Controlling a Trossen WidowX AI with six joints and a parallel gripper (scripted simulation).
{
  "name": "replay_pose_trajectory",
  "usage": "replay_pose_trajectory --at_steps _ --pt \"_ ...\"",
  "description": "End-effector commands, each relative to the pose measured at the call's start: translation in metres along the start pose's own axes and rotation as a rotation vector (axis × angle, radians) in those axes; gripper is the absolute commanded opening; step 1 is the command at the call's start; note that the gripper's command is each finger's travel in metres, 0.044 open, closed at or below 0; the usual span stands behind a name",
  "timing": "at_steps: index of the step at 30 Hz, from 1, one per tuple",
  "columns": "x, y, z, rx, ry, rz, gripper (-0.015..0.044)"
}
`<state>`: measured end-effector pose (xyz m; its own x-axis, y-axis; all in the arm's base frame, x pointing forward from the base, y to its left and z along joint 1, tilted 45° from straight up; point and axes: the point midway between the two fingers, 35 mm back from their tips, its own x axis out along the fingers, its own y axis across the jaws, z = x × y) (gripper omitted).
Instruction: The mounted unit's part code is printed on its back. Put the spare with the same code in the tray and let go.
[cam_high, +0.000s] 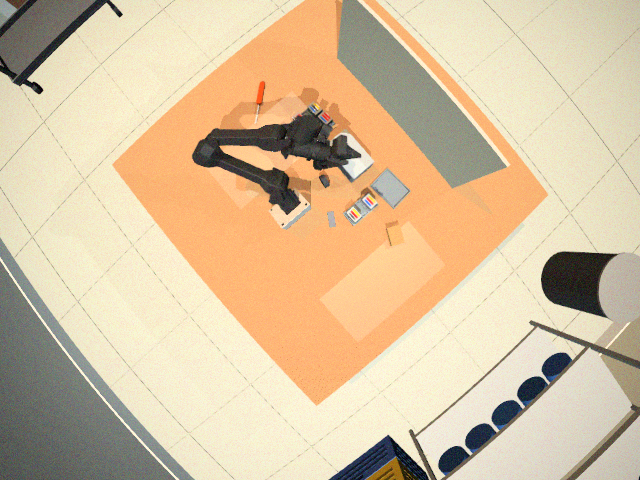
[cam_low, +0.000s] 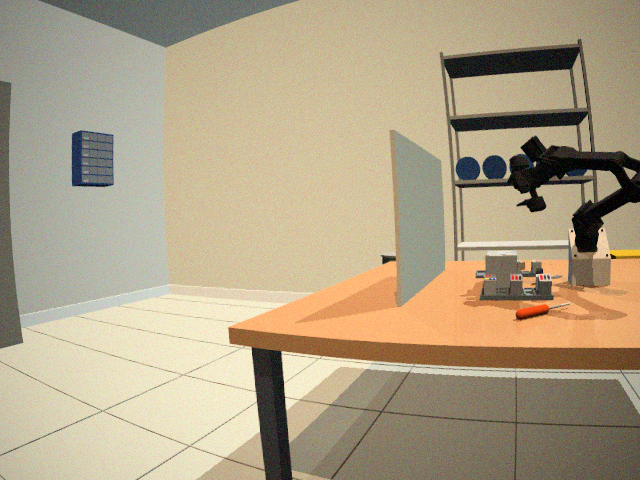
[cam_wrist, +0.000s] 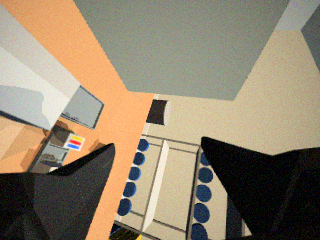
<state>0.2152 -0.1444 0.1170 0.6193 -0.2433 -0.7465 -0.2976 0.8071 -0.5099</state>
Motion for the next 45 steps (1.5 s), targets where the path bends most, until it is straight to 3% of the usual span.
replay_pose_trajectory --at_steps 1,8,20,33,45 --pt "0.000 0.000 0.000 0.000 0.000 0.000 0.0426" --pt "0.001 -0.001 0.004 0.016 -0.002 0.032 0.0440" --pt "0.036 -0.007 0.069 0.324 0.058 0.592 0.0440" --pt "0.091 0.014 0.126 0.692 0.330 1.104 0.0440" --pt "0.097 0.018 0.131 0.727 0.367 1.149 0.0440"
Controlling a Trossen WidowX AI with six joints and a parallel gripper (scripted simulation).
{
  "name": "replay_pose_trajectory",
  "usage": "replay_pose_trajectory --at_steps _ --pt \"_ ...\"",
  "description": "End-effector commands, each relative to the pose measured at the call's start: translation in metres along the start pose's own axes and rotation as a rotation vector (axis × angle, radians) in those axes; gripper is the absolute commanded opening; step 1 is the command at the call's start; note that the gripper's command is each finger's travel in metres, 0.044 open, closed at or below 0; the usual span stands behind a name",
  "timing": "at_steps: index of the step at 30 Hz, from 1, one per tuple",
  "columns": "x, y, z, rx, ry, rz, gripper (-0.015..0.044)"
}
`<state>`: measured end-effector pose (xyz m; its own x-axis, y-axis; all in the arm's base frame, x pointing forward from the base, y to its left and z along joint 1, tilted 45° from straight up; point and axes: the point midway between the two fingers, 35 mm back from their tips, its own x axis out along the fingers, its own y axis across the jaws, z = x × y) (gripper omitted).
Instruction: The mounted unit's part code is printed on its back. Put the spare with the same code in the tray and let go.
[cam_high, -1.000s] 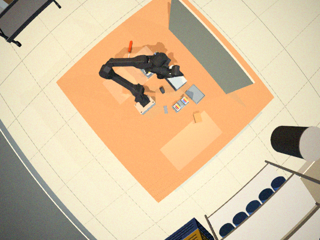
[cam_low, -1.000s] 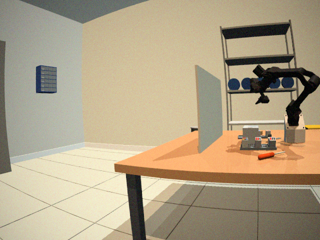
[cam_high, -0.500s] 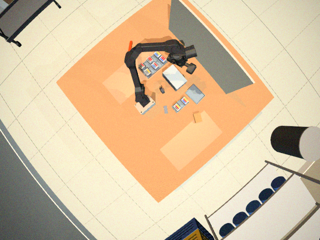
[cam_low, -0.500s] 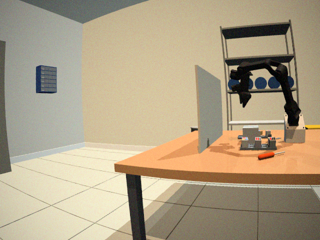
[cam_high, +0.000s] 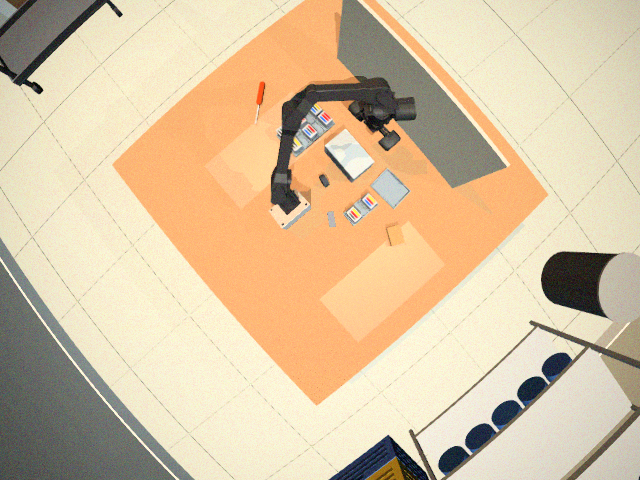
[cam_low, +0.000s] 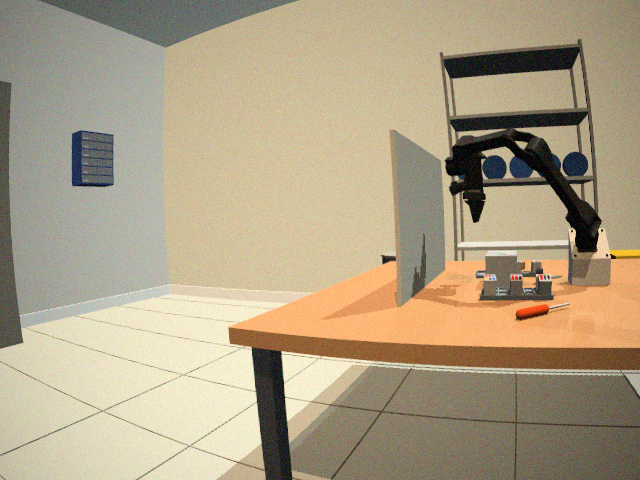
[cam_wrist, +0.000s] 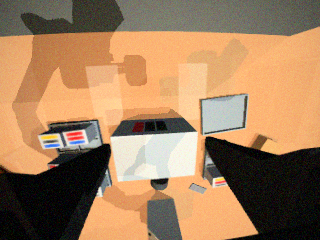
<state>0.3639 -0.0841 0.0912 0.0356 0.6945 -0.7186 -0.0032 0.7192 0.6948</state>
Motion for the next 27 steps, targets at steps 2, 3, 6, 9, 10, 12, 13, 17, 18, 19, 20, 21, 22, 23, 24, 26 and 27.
replay_pose_trajectory --at_steps 2,3,6,9,10,12,13,17,18,19,20,21,22,23,24,26,27 --pt "0.000 0.000 0.001 0.010 0.001 0.006 0.0440" --pt "0.000 0.000 0.001 0.010 0.001 0.006 0.0440" --pt "0.000 0.000 0.001 0.010 0.001 0.006 0.0440" --pt "0.000 0.000 0.001 0.010 0.001 0.006 0.0440" --pt "0.000 0.000 0.001 0.010 0.001 0.006 0.0440" --pt "0.001 0.005 0.001 -0.010 0.001 0.003 0.0440" --pt "0.001 0.012 0.000 -0.034 0.001 -0.001 0.0440" --pt "0.007 0.060 -0.011 -0.226 0.004 -0.029 0.0440" --pt "0.009 0.074 -0.016 -0.287 0.004 -0.036 0.0440" --pt "0.011 0.088 -0.022 -0.347 0.005 -0.043 0.0440" --pt "0.013 0.101 -0.028 -0.408 0.005 -0.049 0.0440" --pt "0.016 0.114 -0.035 -0.469 0.005 -0.054 0.0440" --pt "0.018 0.127 -0.043 -0.531 0.006 -0.058 0.0440" --pt "0.021 0.139 -0.051 -0.595 0.006 -0.060 0.0440" --pt "0.023 0.150 -0.059 -0.662 0.007 -0.059 0.0440" --pt "0.029 0.172 -0.078 -0.797 0.009 -0.055 0.0440" --pt "0.032 0.182 -0.087 -0.865 0.009 -0.052 0.0440"
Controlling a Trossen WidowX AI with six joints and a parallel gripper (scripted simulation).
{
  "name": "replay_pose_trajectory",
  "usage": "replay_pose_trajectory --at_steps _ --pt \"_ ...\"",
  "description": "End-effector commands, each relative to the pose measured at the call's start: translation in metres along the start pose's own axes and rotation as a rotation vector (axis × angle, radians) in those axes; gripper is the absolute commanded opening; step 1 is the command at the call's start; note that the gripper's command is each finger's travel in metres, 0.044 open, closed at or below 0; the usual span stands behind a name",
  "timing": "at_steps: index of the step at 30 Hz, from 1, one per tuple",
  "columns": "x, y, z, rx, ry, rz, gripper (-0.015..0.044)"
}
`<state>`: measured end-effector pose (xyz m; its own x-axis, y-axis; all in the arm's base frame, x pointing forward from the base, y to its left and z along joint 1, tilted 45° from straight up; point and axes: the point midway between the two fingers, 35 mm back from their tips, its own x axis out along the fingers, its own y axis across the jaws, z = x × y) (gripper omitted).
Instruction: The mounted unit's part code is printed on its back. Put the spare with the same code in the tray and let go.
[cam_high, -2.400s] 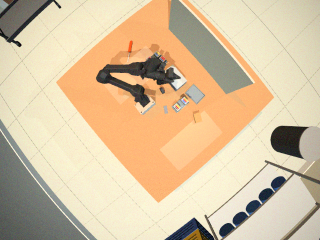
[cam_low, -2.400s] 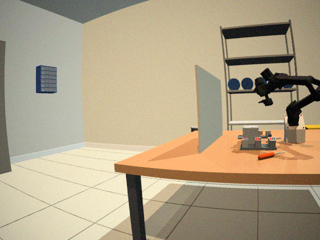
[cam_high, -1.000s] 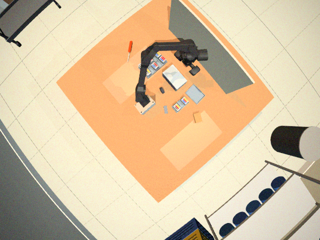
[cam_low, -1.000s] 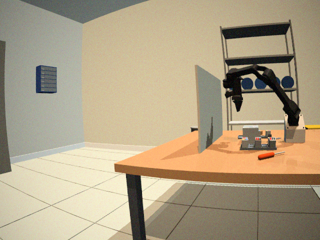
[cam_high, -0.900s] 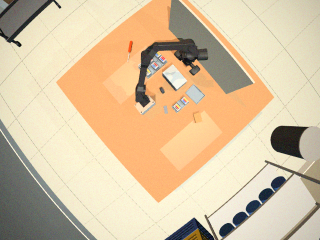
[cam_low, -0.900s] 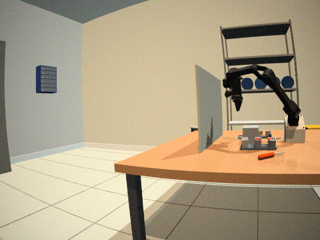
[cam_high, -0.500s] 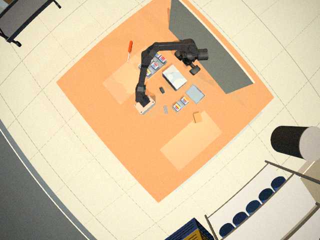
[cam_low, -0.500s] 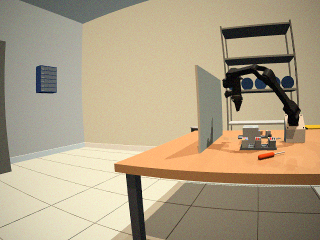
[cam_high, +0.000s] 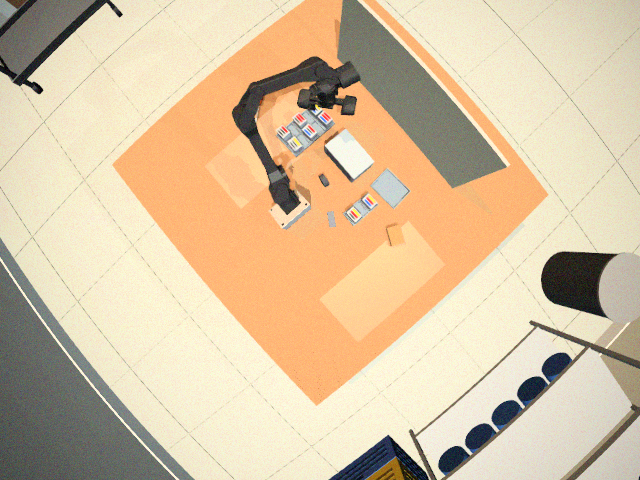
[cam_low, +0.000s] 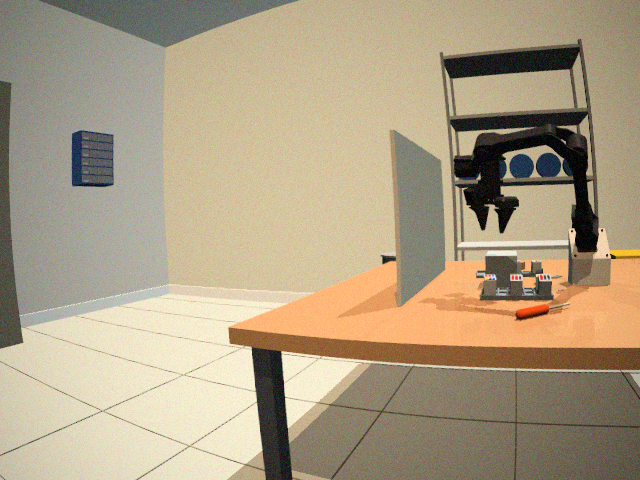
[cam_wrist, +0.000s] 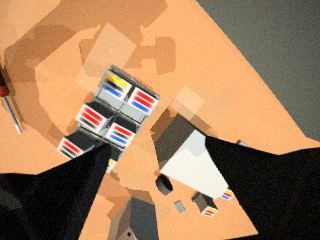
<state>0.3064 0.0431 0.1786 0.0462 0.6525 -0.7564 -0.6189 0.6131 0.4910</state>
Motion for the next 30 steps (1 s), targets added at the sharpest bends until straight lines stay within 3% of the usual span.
replay_pose_trajectory --at_steps 1,10,19,24,30 --pt "0.009 0.055 -0.007 -0.266 -0.010 0.006 0.0440" --pt "0.028 0.157 -0.054 -0.863 -0.060 0.047 0.0440" --pt "0.029 0.162 -0.058 -0.906 -0.065 0.051 0.0440" --pt "0.052 0.158 -0.060 -0.907 -0.064 0.050 0.0309" --pt "0.069 0.156 -0.062 -0.907 -0.067 0.051 0.0300"
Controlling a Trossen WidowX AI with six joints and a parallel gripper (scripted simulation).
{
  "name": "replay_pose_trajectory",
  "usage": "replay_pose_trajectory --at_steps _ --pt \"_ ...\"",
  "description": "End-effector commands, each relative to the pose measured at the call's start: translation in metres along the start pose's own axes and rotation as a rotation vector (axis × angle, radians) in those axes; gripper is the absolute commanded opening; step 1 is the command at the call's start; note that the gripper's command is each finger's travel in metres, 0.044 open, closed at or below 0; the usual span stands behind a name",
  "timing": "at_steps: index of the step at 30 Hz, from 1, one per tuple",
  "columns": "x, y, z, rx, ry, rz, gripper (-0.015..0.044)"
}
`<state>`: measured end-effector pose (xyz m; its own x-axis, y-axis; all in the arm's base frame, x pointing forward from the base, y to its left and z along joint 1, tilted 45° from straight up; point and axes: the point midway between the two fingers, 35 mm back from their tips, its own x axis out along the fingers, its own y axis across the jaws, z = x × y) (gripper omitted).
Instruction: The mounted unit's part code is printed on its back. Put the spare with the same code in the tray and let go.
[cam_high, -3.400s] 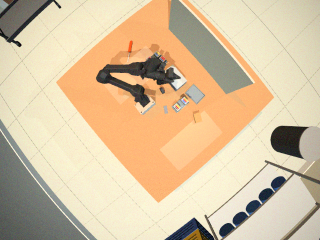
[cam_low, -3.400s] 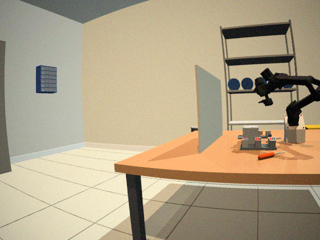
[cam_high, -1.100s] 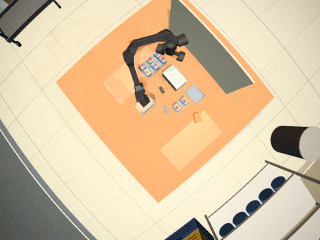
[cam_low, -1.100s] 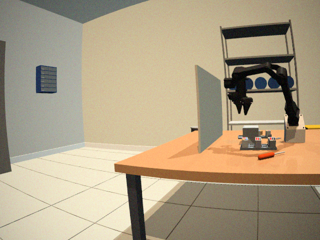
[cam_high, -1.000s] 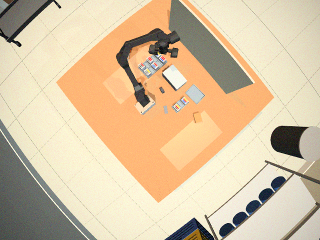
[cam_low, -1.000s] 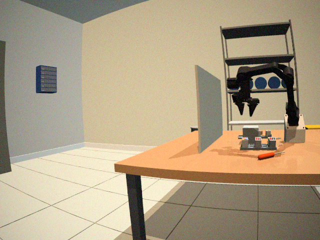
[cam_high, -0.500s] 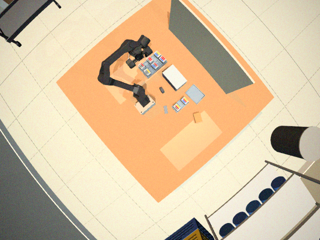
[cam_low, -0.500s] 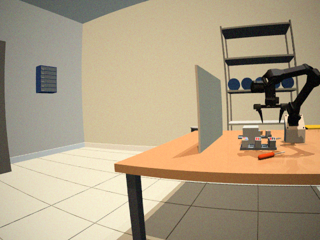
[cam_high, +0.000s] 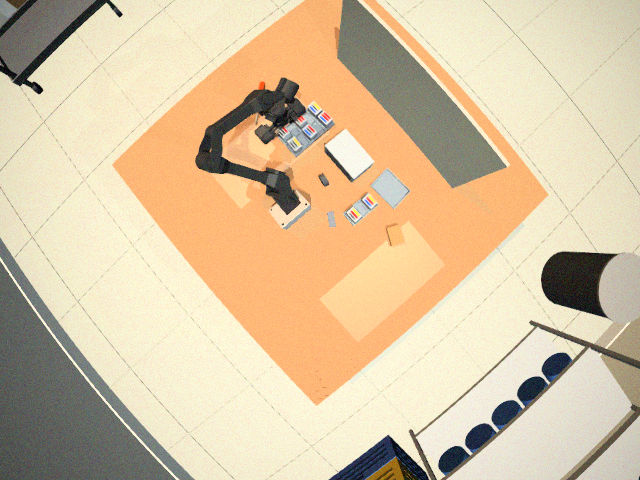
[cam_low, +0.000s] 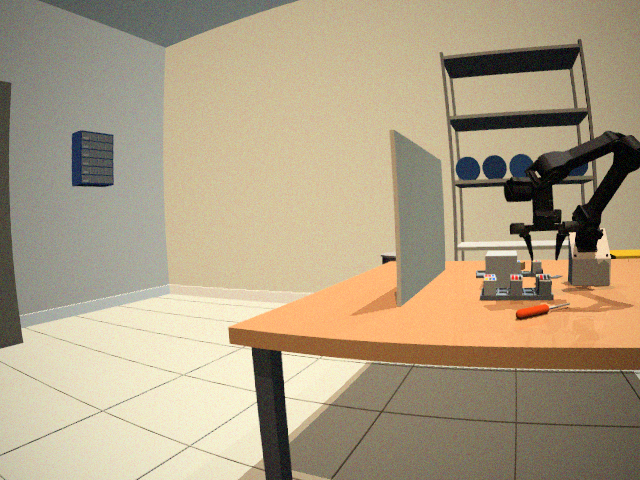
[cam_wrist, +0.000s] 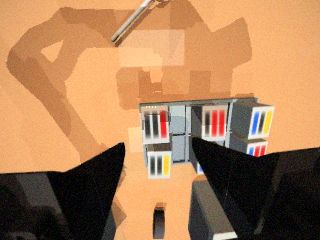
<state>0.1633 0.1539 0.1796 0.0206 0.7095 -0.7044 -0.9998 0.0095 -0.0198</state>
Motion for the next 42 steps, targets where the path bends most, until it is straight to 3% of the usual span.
replay_pose_trajectory --at_steps 1,42 --pt "0.004 -0.001 -0.001 0.000 -0.002 -0.009 0.0300" --pt "0.063 -0.003 -0.002 -0.002 0.001 -0.009 0.0300"
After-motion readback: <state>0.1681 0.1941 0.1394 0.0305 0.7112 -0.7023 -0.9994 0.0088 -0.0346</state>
